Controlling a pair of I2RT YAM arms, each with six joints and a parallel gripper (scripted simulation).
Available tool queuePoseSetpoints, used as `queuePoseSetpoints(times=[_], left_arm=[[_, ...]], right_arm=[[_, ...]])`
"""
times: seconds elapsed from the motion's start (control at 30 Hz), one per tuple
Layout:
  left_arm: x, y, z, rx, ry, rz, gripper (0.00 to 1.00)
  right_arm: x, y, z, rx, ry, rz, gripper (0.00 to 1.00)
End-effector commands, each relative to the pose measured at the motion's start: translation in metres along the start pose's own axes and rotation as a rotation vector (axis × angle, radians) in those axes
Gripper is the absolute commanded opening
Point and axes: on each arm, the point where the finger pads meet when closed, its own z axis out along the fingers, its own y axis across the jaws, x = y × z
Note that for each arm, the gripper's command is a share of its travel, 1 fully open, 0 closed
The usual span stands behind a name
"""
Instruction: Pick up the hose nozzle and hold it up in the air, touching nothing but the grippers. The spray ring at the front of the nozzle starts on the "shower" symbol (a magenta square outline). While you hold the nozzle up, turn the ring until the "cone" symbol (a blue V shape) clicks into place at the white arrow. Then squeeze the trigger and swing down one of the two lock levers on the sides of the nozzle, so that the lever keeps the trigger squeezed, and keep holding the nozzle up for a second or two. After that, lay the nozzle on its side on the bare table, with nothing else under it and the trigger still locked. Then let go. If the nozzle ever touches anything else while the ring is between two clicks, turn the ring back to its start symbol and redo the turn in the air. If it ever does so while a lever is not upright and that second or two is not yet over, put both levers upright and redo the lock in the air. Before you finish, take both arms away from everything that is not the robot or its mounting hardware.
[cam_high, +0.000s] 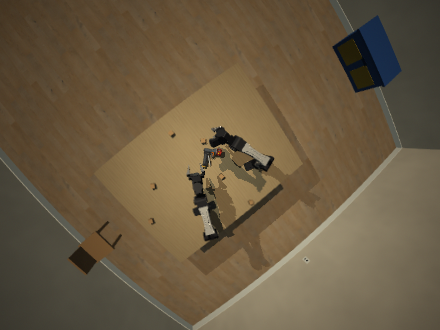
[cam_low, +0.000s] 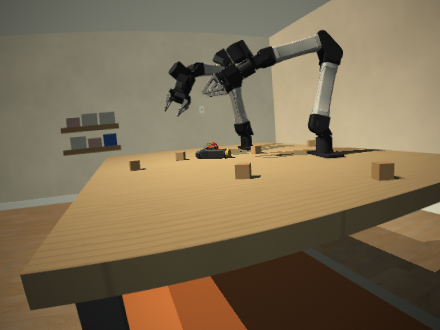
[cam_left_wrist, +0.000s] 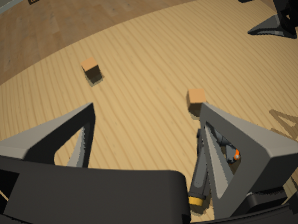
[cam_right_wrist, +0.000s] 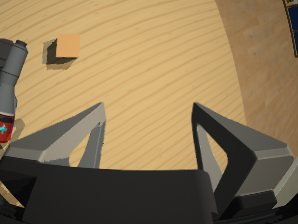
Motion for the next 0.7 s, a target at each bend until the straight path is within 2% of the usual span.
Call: queuePoseSetpoints(times=[0.0,0.17,0.6,0.67], left_arm=[[0.021,-0.014,0.015,0.054,0.102,0.022,0.78],[0.031,-0.021,0.023,0.075,0.147,0.029,0.78],[0.117,-0.066,0.052,0.221,0.452,0.08,0.78],[0.117,-0.066,0.052,0.221,0.452,0.08,0.78]], right_arm=[[0.001,-0.029,-0.018,0.124,-0.075,0.139,0.63],[0.011,-0.042,-0.029,0.174,-0.102,0.215,0.63],[0.063,-0.098,-0.092,0.433,-0.241,0.556,0.63],[0.063,-0.098,-0.092,0.433,-0.241,0.556,0.63]])
